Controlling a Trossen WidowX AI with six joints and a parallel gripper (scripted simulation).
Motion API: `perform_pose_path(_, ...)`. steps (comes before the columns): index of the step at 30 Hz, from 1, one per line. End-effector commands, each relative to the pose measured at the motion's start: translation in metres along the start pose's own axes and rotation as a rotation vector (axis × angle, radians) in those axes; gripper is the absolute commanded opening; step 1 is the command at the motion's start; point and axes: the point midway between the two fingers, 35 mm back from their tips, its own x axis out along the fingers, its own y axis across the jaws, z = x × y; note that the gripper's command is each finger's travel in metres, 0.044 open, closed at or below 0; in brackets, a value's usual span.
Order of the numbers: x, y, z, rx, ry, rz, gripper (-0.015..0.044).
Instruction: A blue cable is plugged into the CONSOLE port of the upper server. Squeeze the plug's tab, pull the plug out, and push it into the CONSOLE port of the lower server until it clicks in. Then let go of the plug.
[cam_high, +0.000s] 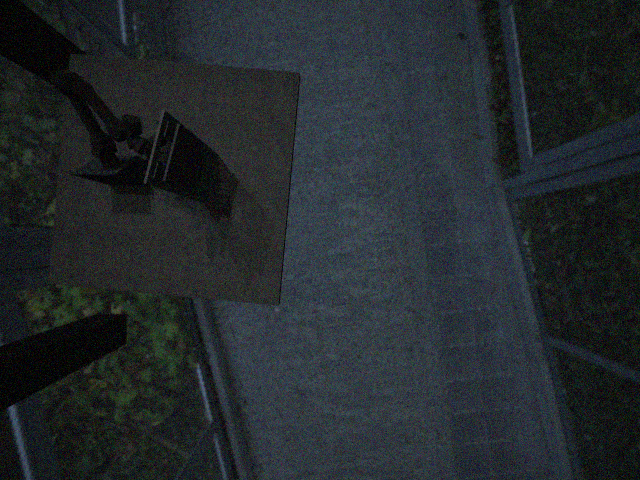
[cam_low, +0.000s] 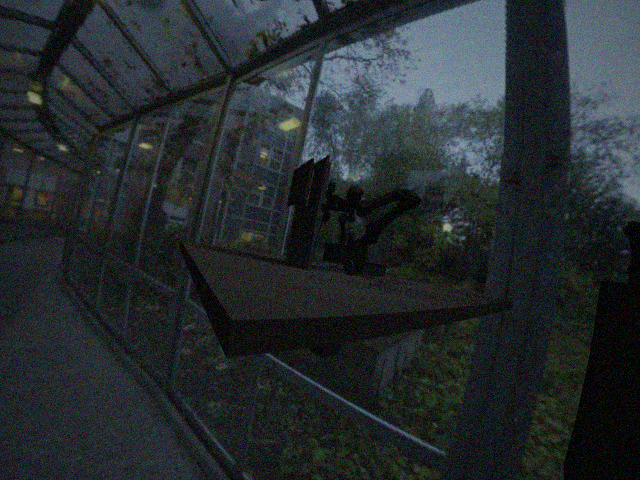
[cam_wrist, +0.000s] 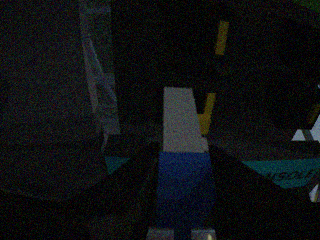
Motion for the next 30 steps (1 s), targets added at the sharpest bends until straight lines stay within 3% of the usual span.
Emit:
perform_pose_path(1,0.0012,-0.0021,0.0013,0.005,-0.001,-0.009,0.0000)
perform_pose_path(30,0.0077,-0.0019,0.0033,0.005,-0.002,-0.010,0.0000)
